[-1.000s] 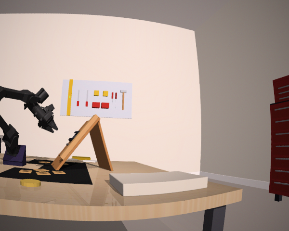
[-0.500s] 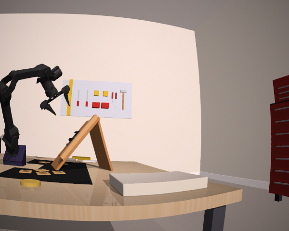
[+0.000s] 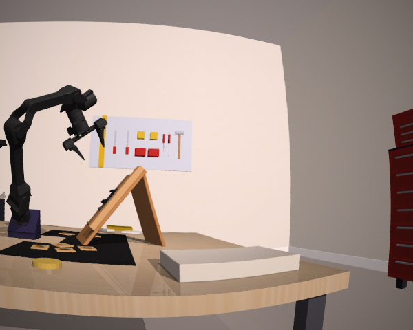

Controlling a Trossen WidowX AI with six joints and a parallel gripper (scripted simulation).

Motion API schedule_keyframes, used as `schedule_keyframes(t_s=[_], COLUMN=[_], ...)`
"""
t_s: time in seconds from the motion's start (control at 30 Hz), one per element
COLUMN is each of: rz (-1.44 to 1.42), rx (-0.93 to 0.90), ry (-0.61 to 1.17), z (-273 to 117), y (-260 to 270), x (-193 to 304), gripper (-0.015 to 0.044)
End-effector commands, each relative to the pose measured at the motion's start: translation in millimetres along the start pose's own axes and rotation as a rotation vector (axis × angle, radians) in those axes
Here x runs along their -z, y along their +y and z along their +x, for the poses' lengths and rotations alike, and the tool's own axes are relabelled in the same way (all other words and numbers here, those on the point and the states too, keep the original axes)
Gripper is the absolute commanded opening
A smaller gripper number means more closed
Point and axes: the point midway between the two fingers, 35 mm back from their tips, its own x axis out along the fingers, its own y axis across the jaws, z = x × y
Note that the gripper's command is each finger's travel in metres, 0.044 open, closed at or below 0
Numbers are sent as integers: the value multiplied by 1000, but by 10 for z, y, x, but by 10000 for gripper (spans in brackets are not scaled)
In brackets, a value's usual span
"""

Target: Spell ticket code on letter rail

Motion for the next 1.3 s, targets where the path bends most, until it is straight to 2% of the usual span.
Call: schedule_keyframes(t_s=[0.0,0.17,0.5,0.57,0.63,0.97,1.27], rz=[-7,-6,-6,68,274,1399,2380], rx=[-5,-5,-5,-12,-30,-40,131], ry=[-4,-5,-5,5,34,249,500], z=[1,-34,-34,4,105,586,894], y=[7,61,61,75,119,520,1077], x=[-5,-323,-323,-271,-126,622,1177], gripper=[440,440,440,387,340,340,340])
